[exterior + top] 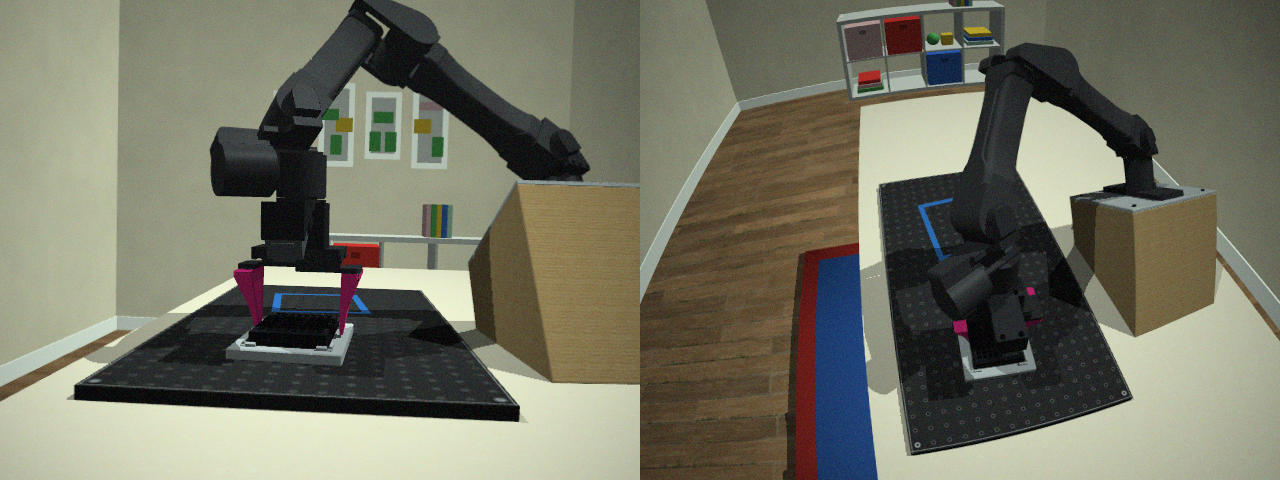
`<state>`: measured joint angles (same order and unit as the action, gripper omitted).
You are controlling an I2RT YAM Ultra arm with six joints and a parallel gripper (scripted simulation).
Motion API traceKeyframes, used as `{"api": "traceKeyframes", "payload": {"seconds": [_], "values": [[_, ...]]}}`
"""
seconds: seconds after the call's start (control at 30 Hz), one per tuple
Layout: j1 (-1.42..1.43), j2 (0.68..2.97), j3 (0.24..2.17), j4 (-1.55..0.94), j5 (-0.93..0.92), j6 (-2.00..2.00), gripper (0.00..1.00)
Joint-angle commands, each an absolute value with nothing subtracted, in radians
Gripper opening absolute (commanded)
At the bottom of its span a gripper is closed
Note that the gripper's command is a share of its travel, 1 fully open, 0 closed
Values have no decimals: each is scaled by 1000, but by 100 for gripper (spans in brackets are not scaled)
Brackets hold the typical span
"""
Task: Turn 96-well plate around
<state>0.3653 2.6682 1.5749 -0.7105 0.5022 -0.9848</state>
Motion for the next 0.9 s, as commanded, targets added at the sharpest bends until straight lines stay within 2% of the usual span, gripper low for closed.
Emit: {"api": "traceKeyframes", "payload": {"seconds": [0.0, 0.87], "values": [[386, 2636, 1585, -733, 499, -976, 100], [459, 2541, 1664, -945, 481, -896, 100]]}}
